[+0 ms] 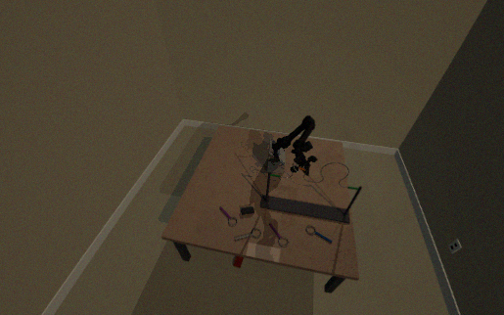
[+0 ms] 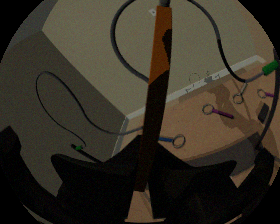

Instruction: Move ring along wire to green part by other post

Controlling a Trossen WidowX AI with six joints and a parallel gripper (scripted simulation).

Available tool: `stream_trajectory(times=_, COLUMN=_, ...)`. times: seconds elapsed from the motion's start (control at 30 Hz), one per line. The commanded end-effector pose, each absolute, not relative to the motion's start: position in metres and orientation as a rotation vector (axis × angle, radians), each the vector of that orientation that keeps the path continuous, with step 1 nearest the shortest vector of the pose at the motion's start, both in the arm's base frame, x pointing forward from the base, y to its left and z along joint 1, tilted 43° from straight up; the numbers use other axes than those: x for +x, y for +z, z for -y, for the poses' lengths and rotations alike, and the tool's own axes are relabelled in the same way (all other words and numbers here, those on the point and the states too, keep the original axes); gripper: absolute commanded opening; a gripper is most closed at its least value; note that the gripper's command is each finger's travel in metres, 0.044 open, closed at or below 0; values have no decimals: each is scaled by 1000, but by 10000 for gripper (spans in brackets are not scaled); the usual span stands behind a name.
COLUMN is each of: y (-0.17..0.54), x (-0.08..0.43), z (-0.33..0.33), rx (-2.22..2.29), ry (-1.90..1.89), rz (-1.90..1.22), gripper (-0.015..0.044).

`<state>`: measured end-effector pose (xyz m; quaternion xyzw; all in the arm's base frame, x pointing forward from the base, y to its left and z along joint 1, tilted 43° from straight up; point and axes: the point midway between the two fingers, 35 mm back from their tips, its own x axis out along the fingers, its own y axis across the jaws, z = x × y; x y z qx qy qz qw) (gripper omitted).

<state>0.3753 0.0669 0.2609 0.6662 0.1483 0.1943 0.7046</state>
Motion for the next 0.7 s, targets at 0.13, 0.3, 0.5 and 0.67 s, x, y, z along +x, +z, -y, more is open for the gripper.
stream_trajectory(times=0.13, y=262, x=376, z=-67, rx=1573, ry=438, rz=-316, gripper=-150)
stream_trajectory(times=0.3, y=266, x=376, z=-67, rx=1624, ry=448, rz=-304, gripper=-150)
stream_trajectory(times=0.5, y=271, x=376, z=-66, rx=1687, ry=461, rz=-288, gripper=-150)
stream_trajectory(times=0.67, y=274, x=376, z=-66, rx=1741, ry=472, rz=-274, gripper=-150)
